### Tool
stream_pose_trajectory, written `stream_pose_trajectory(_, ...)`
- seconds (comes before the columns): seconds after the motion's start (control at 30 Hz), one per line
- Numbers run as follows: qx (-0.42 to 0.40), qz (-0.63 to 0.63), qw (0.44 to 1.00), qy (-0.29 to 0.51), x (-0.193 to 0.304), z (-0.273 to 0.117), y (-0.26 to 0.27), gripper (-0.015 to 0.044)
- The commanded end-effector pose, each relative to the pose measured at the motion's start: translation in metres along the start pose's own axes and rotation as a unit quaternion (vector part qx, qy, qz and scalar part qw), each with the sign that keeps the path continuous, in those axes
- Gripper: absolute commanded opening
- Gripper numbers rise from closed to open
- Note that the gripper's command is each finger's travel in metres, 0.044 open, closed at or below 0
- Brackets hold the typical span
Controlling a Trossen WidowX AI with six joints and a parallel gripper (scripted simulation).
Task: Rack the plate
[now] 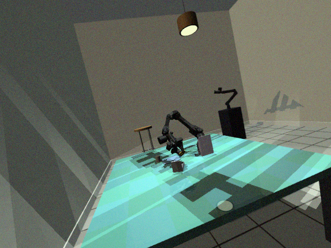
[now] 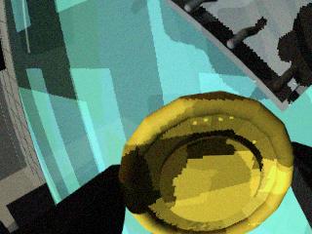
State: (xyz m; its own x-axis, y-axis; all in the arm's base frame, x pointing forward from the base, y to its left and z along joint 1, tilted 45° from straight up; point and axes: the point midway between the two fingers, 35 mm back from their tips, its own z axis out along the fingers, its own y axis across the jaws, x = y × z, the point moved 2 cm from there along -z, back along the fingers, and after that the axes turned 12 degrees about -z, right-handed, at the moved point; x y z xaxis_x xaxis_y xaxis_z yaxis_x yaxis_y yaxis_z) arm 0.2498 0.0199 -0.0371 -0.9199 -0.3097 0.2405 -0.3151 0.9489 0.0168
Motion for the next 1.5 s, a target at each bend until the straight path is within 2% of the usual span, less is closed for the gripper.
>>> stream_pose_trajectory(0.0,-0.029,-0.038,0.999,-0.021,0.003,0.007,-0.003,0.0)
stream_pose_trajectory(0.37,-0.082,-0.14,0.982,-0.097,0.005,0.017,-0.015,0.0)
stream_pose_trajectory(0.73,-0.101,-0.241,0.946,-0.19,0.009,0.023,-0.026,0.0)
stream_pose_trajectory(1.1,-0.08,-0.336,0.893,-0.289,0.014,0.024,-0.037,0.0)
stream_pose_trajectory(1.47,-0.021,-0.422,0.822,-0.381,0.022,0.022,-0.048,0.0)
